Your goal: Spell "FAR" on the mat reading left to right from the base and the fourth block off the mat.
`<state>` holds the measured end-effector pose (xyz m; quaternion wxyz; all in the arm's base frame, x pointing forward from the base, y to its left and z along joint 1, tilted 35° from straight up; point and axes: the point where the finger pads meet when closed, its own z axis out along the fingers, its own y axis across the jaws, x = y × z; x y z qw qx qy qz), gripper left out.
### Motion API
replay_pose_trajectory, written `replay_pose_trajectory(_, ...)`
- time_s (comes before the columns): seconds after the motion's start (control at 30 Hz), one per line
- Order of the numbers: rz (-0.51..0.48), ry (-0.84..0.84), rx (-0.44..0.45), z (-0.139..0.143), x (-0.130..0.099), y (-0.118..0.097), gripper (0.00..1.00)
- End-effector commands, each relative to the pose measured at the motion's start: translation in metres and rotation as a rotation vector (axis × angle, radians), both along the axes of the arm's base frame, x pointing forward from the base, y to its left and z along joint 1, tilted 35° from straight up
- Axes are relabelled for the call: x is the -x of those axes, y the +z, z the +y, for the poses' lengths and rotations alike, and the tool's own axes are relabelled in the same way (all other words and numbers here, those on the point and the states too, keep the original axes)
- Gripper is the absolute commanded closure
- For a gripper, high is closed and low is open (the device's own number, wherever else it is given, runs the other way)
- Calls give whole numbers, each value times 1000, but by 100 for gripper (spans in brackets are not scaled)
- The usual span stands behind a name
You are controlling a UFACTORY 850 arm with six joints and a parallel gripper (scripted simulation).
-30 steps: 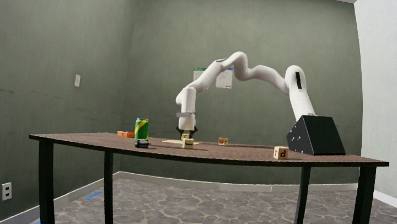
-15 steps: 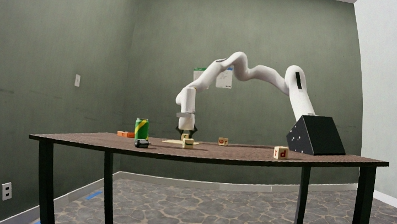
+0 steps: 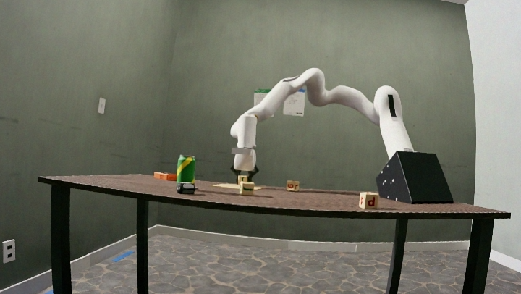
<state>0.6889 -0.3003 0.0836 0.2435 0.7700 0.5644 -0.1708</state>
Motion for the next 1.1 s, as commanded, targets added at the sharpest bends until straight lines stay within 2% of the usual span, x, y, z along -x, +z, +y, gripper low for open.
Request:
replay_pose_trajectory(0.0, -2, 1, 0, 0, -1, 1, 56)
replay_pose_trajectory(1.07, -2, 1, 0, -2, -1, -2, 56)
